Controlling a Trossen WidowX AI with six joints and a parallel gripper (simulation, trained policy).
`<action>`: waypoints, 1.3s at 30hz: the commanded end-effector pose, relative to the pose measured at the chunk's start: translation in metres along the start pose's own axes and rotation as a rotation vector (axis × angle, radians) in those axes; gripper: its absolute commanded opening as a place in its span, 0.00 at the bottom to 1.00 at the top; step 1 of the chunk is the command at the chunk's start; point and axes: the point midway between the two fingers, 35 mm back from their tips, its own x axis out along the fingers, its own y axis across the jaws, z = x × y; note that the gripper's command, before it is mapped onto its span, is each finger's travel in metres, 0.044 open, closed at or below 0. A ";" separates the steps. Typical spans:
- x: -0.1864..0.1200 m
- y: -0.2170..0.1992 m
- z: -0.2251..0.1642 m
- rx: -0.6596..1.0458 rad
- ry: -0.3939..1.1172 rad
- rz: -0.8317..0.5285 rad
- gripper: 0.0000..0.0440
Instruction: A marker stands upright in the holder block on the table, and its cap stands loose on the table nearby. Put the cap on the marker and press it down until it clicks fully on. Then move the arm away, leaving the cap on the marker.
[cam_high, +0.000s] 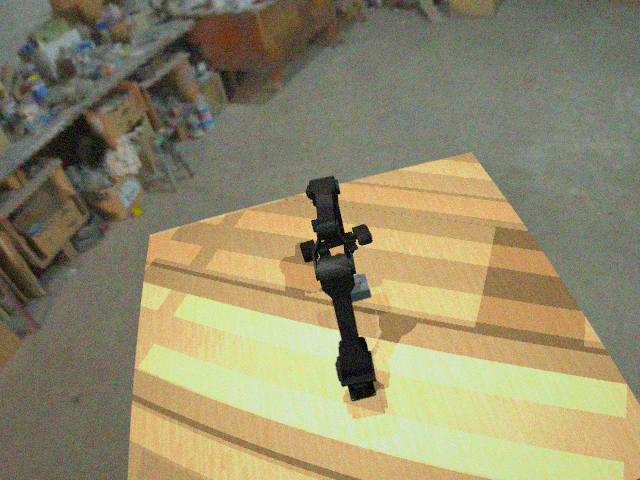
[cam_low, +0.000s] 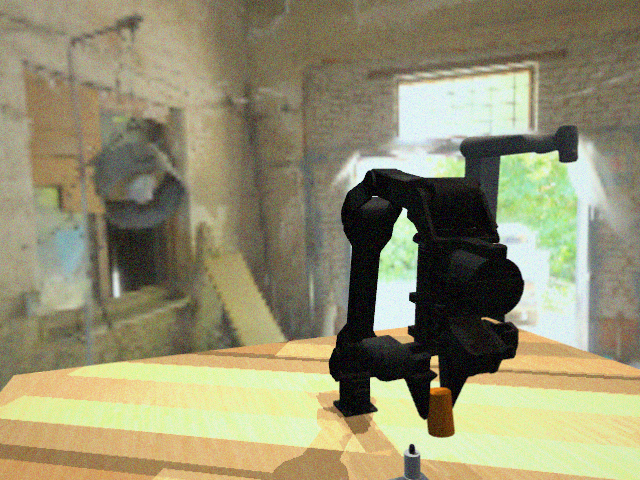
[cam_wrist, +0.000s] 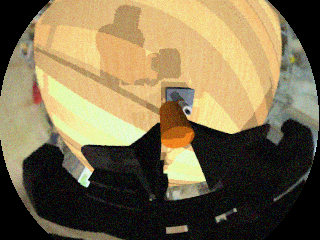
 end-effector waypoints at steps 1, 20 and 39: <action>-0.003 -0.015 -0.005 0.024 0.003 0.003 0.00; 0.020 -0.032 -0.010 0.071 0.044 0.038 0.00; 0.070 -0.033 -0.009 0.027 0.082 0.060 0.18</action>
